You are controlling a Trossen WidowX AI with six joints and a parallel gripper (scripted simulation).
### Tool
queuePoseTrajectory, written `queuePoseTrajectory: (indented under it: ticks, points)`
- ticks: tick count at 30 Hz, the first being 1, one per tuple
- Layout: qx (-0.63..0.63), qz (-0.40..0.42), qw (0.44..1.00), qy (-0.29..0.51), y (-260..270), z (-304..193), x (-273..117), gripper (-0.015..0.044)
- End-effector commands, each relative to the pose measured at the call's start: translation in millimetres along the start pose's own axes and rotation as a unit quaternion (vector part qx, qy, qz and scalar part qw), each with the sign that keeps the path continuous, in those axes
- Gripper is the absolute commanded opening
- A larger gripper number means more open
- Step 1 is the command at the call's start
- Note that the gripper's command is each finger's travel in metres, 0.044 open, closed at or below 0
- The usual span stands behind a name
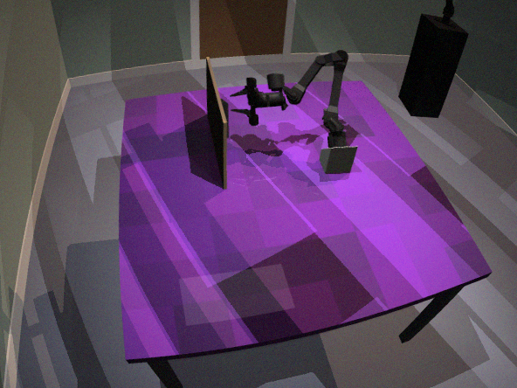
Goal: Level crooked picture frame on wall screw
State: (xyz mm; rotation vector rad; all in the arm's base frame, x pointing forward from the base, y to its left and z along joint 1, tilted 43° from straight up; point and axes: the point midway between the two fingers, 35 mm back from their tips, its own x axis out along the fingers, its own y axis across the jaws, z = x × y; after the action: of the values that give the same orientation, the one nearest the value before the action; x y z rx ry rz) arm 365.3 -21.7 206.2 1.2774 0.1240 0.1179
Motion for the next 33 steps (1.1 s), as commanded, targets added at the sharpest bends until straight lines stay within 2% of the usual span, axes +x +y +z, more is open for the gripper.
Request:
queuePoseTrajectory:
  ticks: [1,24,33]
  points:
    - [0.002,0.001,1.000,-0.002,1,1,3,0.0260]
    - [0.002,0.002,1.000,-0.002,1,1,39,0.0260]
    - [0.002,0.002,1.000,-0.002,1,1,40,0.0260]
